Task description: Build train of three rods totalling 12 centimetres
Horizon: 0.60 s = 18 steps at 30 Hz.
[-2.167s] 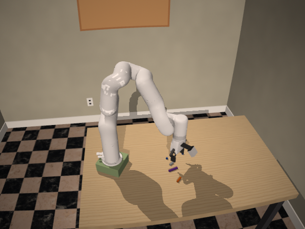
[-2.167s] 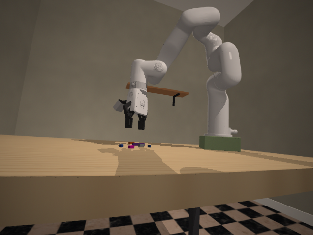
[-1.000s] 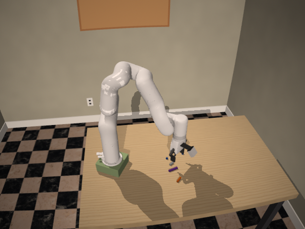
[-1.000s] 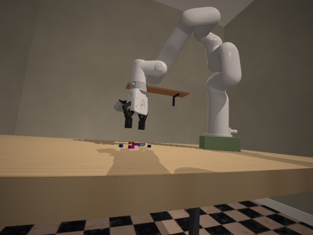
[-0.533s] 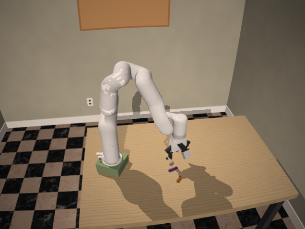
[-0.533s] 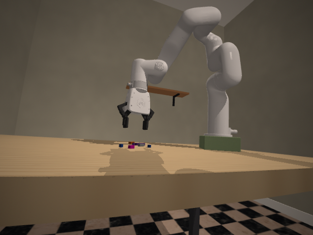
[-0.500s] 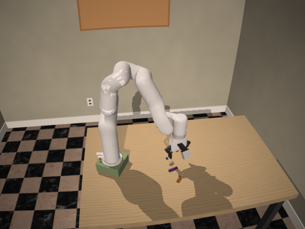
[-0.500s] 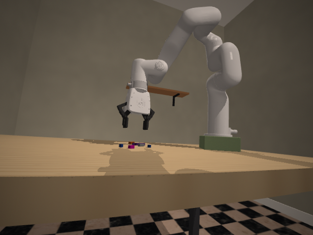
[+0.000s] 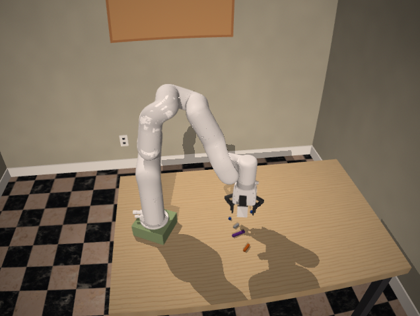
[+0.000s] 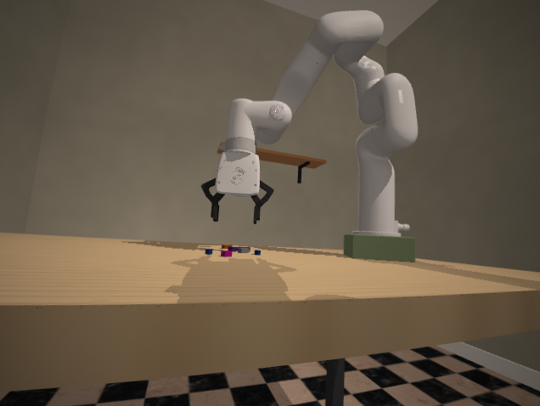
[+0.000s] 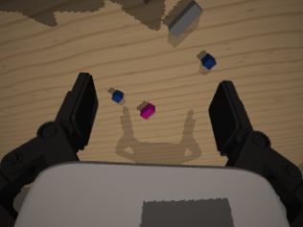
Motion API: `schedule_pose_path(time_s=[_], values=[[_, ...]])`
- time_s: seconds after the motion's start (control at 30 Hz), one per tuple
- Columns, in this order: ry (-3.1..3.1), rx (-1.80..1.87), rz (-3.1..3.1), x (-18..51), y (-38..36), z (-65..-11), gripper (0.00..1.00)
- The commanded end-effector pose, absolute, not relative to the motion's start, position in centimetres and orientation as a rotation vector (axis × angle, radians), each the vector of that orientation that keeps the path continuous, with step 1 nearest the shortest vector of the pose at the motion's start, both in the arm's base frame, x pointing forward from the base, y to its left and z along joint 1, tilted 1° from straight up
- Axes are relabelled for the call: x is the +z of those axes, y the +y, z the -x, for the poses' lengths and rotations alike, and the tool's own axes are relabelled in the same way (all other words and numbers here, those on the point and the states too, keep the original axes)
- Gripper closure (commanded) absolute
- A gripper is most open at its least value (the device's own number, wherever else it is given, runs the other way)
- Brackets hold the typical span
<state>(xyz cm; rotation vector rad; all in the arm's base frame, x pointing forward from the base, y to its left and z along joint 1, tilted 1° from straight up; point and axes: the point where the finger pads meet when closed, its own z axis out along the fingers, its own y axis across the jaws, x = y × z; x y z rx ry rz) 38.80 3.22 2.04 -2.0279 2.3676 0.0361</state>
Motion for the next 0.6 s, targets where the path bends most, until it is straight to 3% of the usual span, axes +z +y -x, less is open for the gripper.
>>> schedule_pose_path(time_s=[0.0, 0.57], values=[[2.539, 0.009, 1.833, 2.16, 3.61, -38.89, 0.0], [2.813, 0.013, 1.38, 2.17, 4.44, -38.74, 0.0]])
